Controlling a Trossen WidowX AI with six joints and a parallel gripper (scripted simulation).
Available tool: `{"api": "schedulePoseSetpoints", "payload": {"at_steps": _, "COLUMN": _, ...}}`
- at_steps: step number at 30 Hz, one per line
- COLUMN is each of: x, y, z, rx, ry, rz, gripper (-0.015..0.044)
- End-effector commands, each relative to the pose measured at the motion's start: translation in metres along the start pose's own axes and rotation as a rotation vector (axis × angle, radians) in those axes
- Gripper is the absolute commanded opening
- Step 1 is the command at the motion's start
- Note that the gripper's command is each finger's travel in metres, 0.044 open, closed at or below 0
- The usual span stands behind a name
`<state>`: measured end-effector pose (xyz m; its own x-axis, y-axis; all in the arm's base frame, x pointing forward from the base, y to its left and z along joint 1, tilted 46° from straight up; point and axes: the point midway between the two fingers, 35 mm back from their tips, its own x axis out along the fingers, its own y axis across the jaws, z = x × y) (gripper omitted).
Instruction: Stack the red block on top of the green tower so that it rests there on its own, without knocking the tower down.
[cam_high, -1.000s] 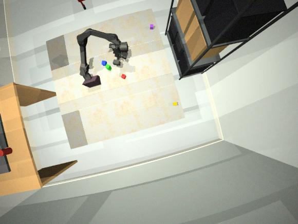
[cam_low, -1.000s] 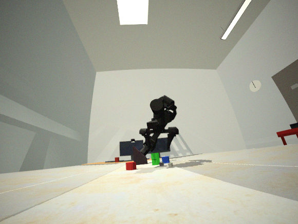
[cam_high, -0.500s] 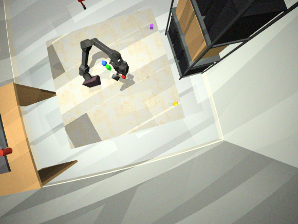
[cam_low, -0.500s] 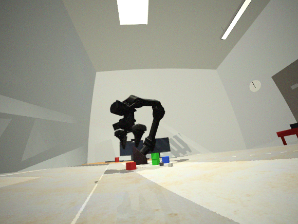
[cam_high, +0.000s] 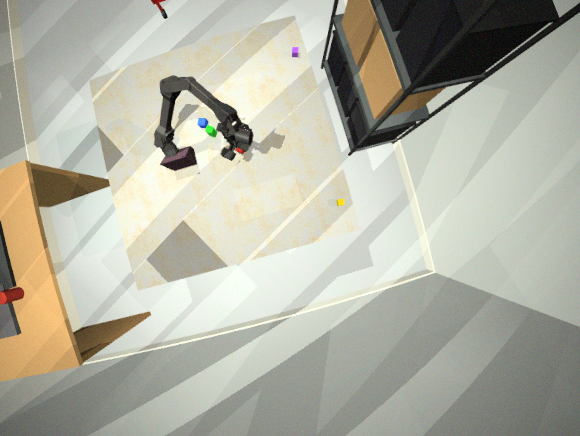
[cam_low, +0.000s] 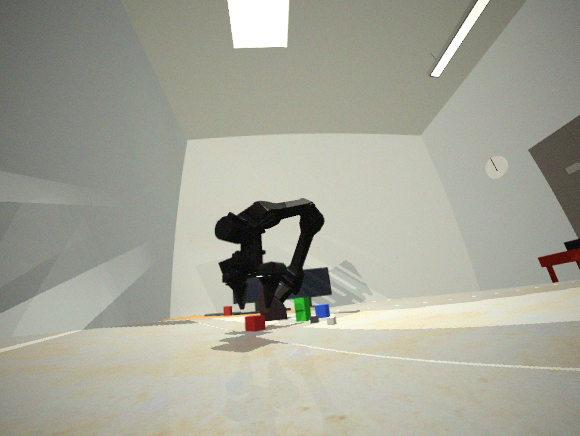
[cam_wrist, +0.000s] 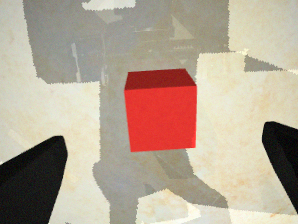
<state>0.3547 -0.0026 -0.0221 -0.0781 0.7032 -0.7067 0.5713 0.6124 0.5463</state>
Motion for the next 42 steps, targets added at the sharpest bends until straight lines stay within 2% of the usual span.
{"api": "schedulePoseSetpoints", "payload": {"at_steps": 1, "x": 0.003, "y": 0.0, "z": 0.0, "rx": 0.006, "ry": -0.002, "rz": 0.007, "gripper": 0.044}}
{"api": "schedulePoseSetpoints", "payload": {"at_steps": 26, "x": 0.043, "y": 0.0, "z": 0.0, "rx": 0.006, "ry": -0.001, "rz": 0.008, "gripper": 0.044}}
{"api": "schedulePoseSetpoints", "payload": {"at_steps": 42, "x": 0.044, "y": 0.0, "z": 0.0, "rx": 0.006, "ry": -0.001, "rz": 0.008, "gripper": 0.044}}
